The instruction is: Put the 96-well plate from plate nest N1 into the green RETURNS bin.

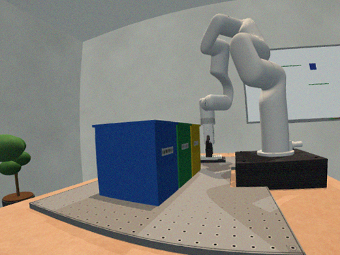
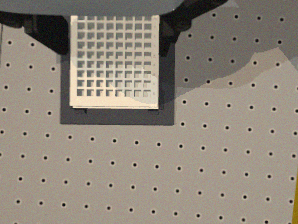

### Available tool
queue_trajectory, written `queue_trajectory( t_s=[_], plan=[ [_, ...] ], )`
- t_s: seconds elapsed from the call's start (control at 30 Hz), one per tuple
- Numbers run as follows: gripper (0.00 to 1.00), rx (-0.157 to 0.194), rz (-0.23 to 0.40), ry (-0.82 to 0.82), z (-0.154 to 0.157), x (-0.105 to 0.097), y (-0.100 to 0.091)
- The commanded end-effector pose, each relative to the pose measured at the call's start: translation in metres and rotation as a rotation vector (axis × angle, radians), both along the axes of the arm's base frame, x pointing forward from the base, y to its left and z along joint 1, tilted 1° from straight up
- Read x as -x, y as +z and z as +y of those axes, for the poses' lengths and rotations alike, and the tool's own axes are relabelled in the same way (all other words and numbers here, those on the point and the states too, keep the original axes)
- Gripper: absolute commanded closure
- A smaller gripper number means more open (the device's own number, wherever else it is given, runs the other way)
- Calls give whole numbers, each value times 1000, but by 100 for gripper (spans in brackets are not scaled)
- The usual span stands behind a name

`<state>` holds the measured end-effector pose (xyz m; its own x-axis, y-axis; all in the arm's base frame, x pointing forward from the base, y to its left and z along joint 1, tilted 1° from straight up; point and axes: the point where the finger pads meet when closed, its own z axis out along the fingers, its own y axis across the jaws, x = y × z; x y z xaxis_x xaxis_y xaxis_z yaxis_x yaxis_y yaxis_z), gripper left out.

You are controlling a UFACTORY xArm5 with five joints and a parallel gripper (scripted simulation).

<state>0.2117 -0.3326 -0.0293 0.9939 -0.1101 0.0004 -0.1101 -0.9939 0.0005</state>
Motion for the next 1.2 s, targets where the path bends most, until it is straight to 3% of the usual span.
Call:
queue_trajectory(
  t_s=[0.0,0.77,0.8,1.17],
  plan=[
    [0,3,-2,0,-1,-1,-2],
    [0,3,-2,0,-1,-1,-5],
    [100,3,-2,0,-1,-1,-5],
    [100,3,-2,0,-1,-1,-5]
  ],
)
